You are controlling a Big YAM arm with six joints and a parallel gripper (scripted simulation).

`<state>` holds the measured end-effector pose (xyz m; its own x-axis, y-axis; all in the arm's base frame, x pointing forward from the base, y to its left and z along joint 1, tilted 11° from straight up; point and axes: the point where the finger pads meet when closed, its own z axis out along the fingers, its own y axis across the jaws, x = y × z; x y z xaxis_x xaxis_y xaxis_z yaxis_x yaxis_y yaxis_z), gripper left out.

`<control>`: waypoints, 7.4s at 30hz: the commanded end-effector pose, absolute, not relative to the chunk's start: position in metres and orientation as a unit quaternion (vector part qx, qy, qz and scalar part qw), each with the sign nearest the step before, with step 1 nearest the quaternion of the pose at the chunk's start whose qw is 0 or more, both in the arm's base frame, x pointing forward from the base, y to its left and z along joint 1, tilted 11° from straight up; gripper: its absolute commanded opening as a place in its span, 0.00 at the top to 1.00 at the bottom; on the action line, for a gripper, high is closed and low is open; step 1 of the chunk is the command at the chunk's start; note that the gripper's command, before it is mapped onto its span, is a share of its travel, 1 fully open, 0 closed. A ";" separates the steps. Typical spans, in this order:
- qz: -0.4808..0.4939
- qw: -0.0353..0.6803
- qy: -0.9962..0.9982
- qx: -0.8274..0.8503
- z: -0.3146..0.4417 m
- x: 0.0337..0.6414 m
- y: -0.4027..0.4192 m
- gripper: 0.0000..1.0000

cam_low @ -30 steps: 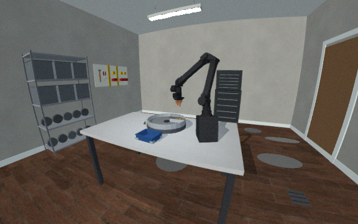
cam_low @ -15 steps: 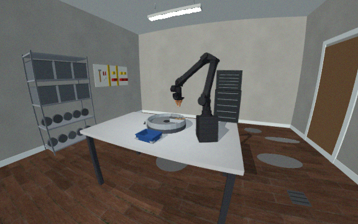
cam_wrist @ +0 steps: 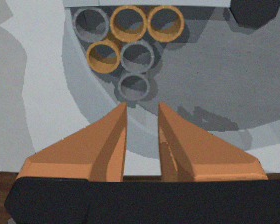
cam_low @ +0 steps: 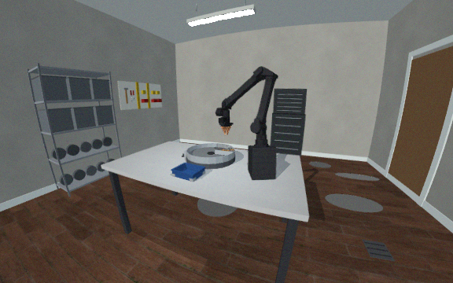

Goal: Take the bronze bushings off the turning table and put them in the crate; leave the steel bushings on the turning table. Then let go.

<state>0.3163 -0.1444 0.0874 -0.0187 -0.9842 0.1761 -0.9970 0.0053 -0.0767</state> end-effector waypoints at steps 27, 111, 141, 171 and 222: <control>0.107 0.026 -0.704 0.701 0.103 0.328 -0.149 0.81; 0.092 0.033 -0.706 0.701 0.027 0.344 -0.141 0.81; 0.105 0.027 -0.710 0.695 -0.001 0.369 -0.149 0.81; 0.102 0.028 -0.710 0.696 -0.002 0.372 -0.150 0.81; 0.101 0.029 -0.704 0.702 -0.028 0.373 -0.155 0.81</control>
<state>0.3605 -0.1503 -0.0355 -0.0189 -0.9843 0.1755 -0.9969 0.0053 -0.0780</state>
